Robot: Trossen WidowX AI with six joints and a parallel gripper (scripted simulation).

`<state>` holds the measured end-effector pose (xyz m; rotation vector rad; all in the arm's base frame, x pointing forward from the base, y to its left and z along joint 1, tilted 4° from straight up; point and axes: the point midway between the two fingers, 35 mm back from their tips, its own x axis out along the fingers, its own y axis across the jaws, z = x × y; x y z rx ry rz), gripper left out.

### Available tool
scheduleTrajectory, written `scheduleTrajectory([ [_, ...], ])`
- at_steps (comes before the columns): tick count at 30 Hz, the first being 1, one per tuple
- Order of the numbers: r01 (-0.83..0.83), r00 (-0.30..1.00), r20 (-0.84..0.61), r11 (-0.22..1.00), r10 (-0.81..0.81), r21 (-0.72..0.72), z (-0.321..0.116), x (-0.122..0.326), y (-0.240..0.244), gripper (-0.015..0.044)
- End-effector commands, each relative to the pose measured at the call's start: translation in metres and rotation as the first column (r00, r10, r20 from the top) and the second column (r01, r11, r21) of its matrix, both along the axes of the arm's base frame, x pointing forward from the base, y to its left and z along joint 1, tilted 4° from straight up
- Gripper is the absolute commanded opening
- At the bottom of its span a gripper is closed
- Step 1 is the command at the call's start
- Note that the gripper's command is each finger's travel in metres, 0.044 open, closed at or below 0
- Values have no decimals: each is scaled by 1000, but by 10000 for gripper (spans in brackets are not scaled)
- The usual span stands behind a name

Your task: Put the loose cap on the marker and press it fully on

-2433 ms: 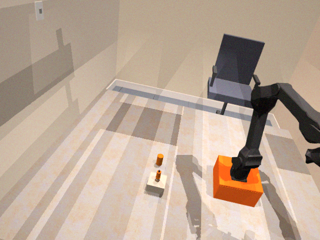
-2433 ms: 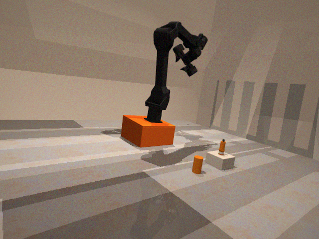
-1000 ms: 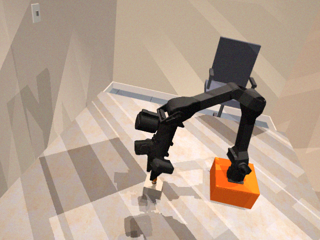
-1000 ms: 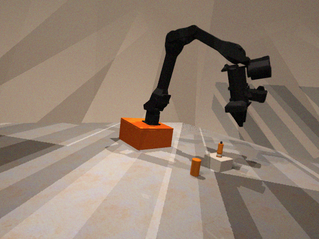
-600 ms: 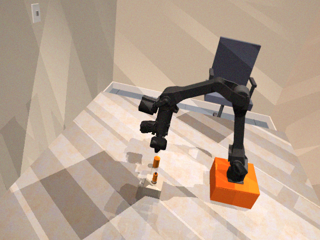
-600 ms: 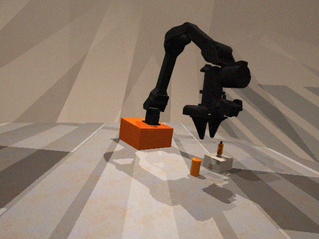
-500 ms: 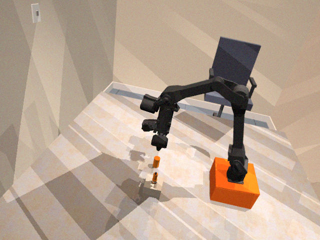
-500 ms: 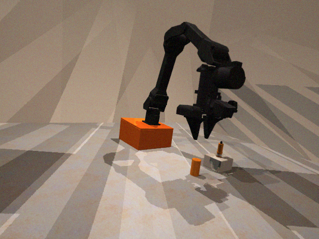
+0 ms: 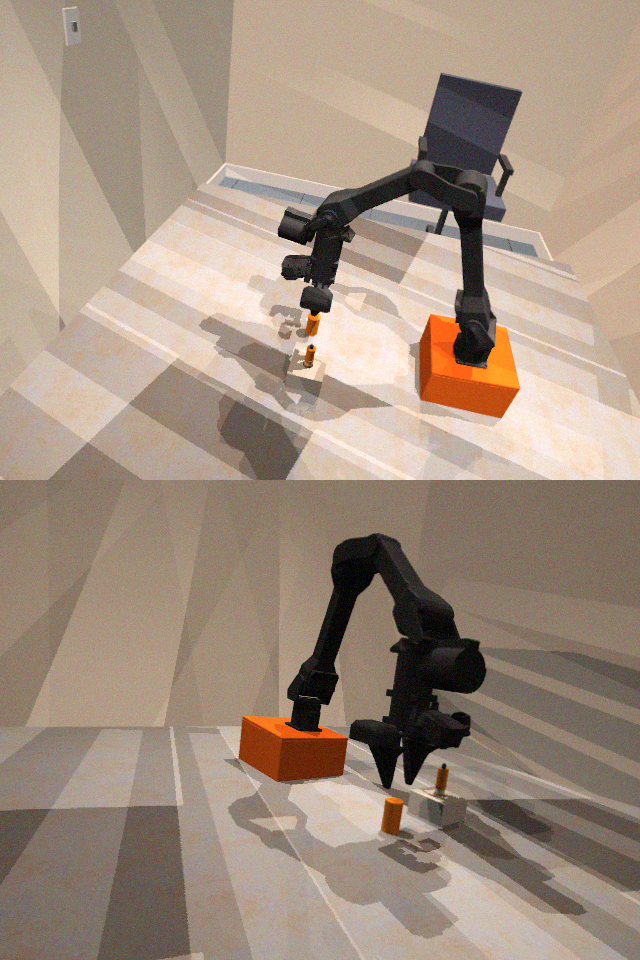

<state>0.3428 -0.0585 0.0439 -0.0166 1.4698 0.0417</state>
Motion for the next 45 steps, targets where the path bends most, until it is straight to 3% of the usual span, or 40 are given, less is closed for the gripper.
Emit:
scheduleTrajectory([
  [1, -1, 1000, -9, 1000, 1, -4, -8, -1, 0, 242],
  [37, -1, 1000, -9, 1000, 1, -4, -61, 3, 1, 242],
  [41, -1, 1000, -9, 1000, 1, -4, -60, 3, 2, 137],
  [45, -1, 1000, -9, 1000, 1, -4, -60, 3, 2, 110],
])
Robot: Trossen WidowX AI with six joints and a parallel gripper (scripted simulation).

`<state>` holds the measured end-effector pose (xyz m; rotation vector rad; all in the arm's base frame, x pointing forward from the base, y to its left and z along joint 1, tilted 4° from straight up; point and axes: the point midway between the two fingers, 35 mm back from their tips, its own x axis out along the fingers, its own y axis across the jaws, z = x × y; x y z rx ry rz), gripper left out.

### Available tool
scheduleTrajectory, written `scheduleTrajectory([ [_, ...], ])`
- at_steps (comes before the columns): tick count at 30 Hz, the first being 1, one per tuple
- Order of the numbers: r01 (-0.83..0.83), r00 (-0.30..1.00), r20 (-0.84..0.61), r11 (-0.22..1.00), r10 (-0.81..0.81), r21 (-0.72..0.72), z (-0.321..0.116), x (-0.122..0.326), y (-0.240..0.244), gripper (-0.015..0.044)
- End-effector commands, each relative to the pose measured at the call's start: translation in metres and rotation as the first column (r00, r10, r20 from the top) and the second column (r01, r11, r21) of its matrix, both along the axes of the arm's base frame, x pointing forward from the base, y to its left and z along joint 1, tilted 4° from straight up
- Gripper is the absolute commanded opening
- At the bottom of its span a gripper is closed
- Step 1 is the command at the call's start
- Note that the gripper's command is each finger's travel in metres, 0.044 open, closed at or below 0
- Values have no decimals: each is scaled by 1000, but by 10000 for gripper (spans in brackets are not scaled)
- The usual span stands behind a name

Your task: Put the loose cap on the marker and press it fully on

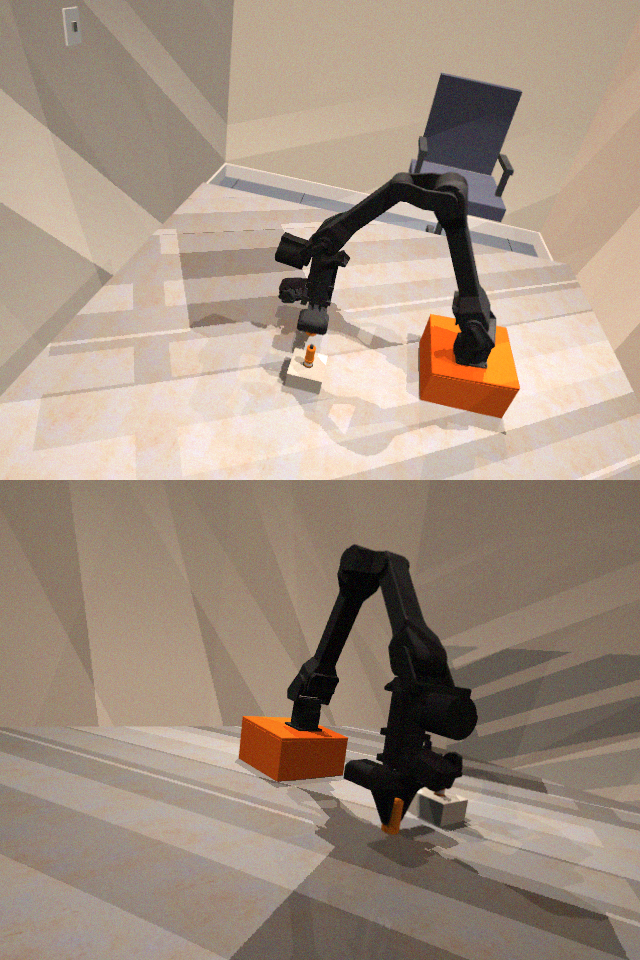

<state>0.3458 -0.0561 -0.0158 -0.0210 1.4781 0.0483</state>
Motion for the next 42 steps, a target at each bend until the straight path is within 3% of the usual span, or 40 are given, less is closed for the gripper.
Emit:
scheduleTrajectory([
  [1, 6, 1000, -1, 1000, -6, -5, -1, 0, -1, 103],
  [5, 6, 1000, -1, 1000, -6, -4, -1, 0, 0, 77],
  [8, 19, 1000, 7, 1000, -19, -4, 3, 2, 2, 0],
  [29, 6, 1000, 0, 1000, -6, -5, 60, -5, 0, 0],
  [42, 6, 1000, -1, 1000, -6, -1, 79, -4, 44, 0],
])
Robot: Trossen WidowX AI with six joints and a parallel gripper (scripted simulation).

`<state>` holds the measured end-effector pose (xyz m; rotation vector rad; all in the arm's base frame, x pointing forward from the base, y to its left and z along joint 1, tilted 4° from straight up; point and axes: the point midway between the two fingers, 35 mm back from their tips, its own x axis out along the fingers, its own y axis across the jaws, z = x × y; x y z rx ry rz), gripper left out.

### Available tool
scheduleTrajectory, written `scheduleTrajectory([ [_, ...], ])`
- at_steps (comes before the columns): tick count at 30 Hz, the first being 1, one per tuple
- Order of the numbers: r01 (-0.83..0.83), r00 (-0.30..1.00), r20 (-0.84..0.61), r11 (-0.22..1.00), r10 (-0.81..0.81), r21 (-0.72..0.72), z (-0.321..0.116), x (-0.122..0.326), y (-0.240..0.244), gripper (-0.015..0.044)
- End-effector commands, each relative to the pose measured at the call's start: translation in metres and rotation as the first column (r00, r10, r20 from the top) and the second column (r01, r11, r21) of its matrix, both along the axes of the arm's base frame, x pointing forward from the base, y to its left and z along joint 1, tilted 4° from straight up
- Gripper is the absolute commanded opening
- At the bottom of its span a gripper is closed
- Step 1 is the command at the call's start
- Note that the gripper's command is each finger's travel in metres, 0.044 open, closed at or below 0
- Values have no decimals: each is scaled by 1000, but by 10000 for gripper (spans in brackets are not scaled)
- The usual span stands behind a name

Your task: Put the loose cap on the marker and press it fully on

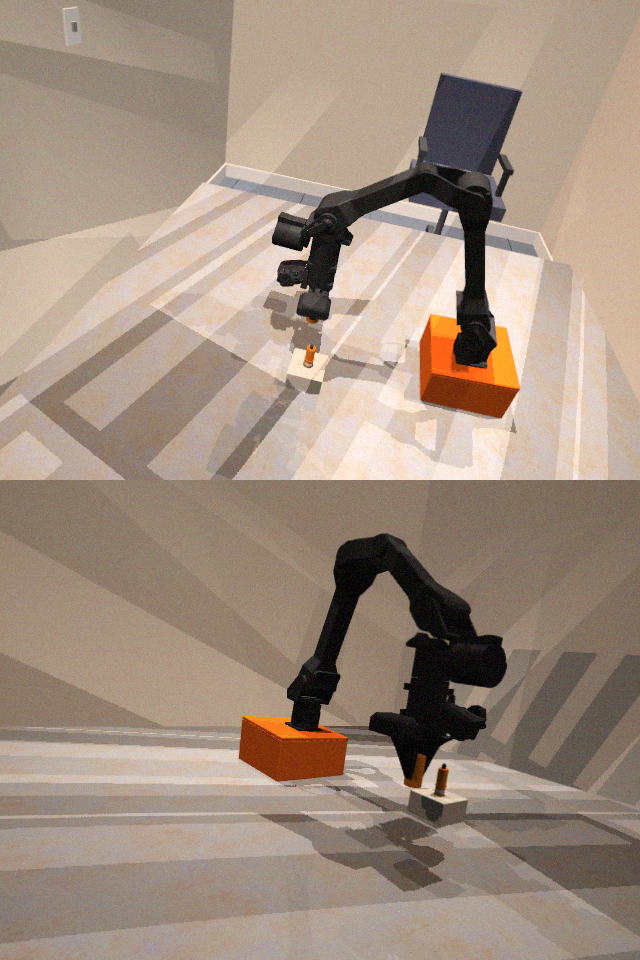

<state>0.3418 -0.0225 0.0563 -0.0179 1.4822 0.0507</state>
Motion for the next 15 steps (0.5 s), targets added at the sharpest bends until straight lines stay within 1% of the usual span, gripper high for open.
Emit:
scheduleTrajectory([
  [1, 6, 1000, 3, 1000, -6, -4, 8, 0, 15, 0],
  [15, 3, 1000, 3, 1000, -3, 2, 28, -7, 63, 0],
])
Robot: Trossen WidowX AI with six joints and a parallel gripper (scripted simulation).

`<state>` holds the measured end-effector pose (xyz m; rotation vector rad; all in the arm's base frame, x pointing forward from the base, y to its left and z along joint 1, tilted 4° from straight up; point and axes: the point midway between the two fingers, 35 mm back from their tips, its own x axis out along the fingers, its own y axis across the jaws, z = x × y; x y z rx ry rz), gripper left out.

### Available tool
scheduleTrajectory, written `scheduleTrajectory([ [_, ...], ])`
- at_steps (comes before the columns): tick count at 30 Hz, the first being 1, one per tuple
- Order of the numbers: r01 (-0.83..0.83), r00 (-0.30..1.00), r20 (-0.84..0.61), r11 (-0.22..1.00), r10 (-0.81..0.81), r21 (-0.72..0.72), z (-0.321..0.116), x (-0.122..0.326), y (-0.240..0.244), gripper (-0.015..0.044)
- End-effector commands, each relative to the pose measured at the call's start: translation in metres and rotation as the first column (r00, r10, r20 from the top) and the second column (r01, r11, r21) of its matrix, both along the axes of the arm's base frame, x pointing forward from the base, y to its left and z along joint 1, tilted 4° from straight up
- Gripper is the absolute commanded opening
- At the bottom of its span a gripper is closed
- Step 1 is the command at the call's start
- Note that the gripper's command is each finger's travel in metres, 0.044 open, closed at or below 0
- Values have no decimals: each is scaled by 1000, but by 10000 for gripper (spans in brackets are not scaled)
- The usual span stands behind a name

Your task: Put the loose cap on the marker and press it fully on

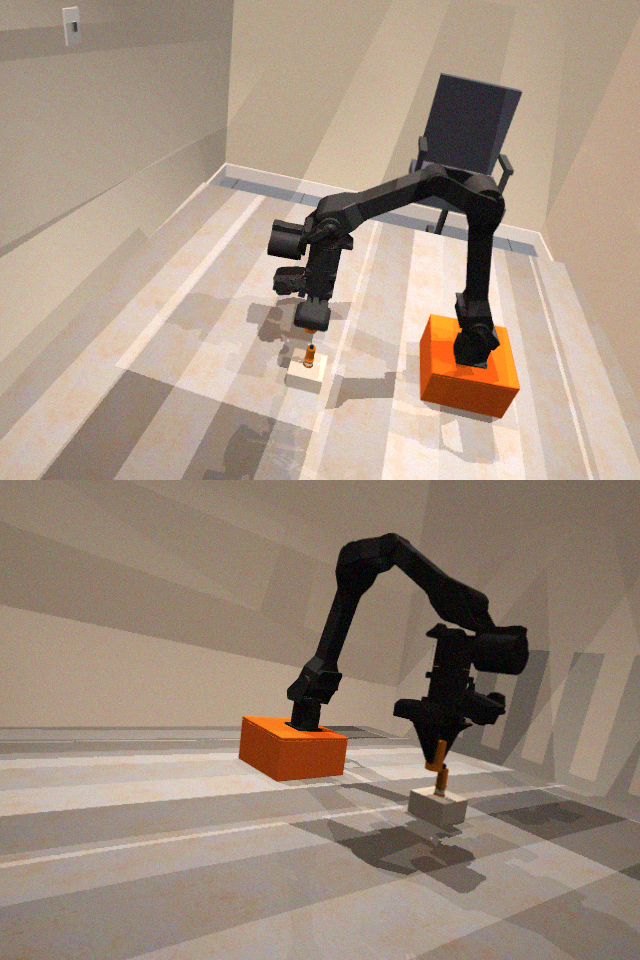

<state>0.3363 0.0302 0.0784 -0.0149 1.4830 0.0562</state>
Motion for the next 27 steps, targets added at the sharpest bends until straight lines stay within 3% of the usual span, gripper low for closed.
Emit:
scheduleTrajectory([
  [1, 5, 1000, 4, 1000, -5, -3, 8, -3, 14, 0],
  [12, 7, 1000, 4, 1000, -7, 0, 22, -13, 46, 0],
  [27, 8, 1000, 4, 1000, -8, 0, 8, -12, 47, 0],
])
